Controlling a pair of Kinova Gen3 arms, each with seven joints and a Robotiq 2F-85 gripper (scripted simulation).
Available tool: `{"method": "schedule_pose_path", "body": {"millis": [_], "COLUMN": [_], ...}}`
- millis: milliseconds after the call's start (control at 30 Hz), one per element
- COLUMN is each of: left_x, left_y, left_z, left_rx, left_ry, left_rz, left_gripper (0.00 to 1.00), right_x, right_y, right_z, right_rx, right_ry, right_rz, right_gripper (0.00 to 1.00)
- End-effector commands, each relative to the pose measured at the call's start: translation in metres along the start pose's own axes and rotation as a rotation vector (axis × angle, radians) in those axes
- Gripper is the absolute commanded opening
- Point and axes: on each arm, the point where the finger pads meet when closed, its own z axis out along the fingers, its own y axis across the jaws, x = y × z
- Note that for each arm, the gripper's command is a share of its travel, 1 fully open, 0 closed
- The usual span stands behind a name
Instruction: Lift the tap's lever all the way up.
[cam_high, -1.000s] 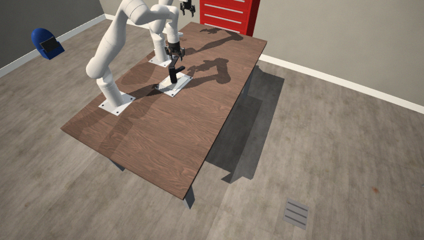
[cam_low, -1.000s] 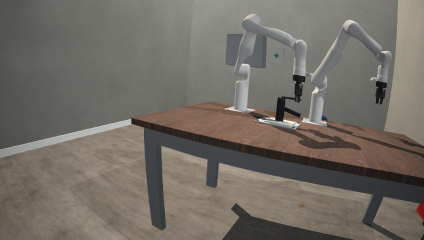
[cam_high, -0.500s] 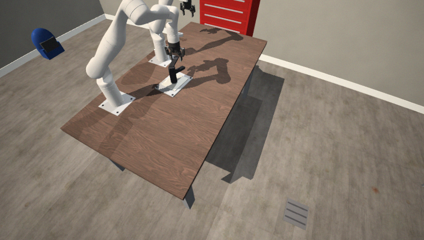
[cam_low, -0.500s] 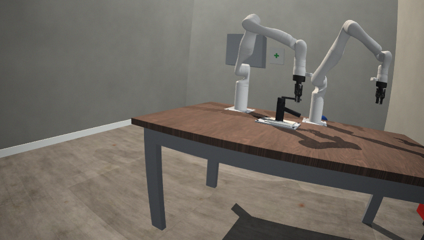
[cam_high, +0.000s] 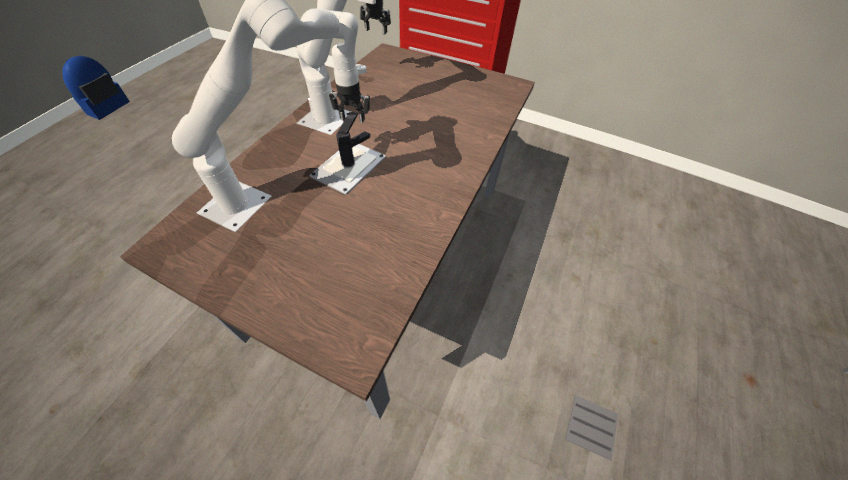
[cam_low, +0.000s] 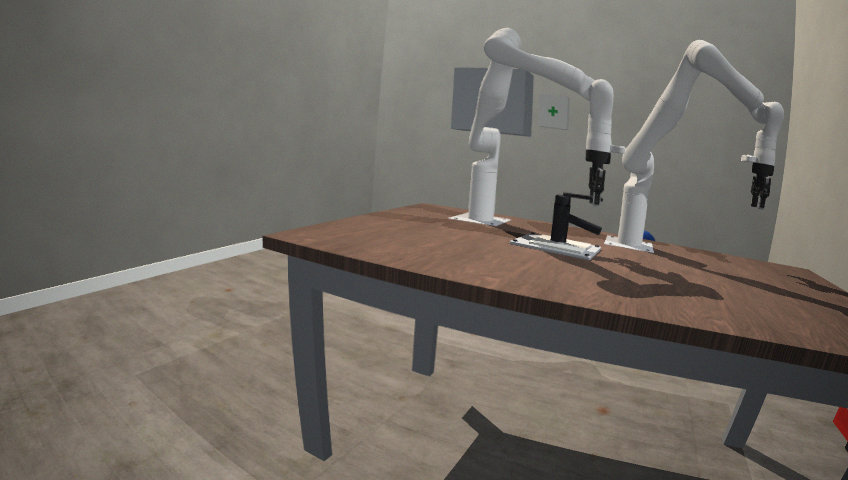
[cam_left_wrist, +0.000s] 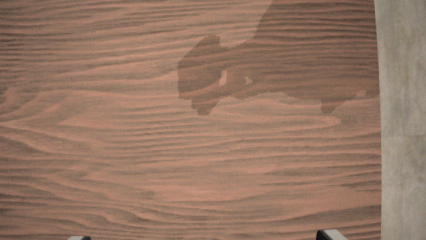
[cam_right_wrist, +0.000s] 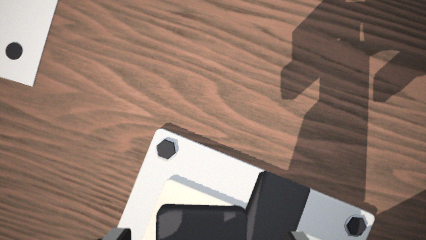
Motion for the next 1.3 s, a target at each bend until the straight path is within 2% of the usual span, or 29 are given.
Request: {"method": "schedule_pose_path", "body": {"millis": [0, 1267], "left_x": [-0.0002, -0.0002], "left_y": [0.0012, 0.0012], "left_z": [0.0014, 0.0014], "left_rx": [0.003, 0.003], "left_ry": [-0.003, -0.003], "left_rz": [-0.019, -0.019], "left_gripper": [1.0, 1.0], "right_x": [-0.0004, -0.0004], "right_y": [0.001, 0.001], "right_z": [0.0018, 0.0018], "right_rx": [-0.004, -0.004], "right_ry": [-0.001, -0.001], "right_rz": [0.007, 0.007], "right_gripper": [0.707, 0.471]}}
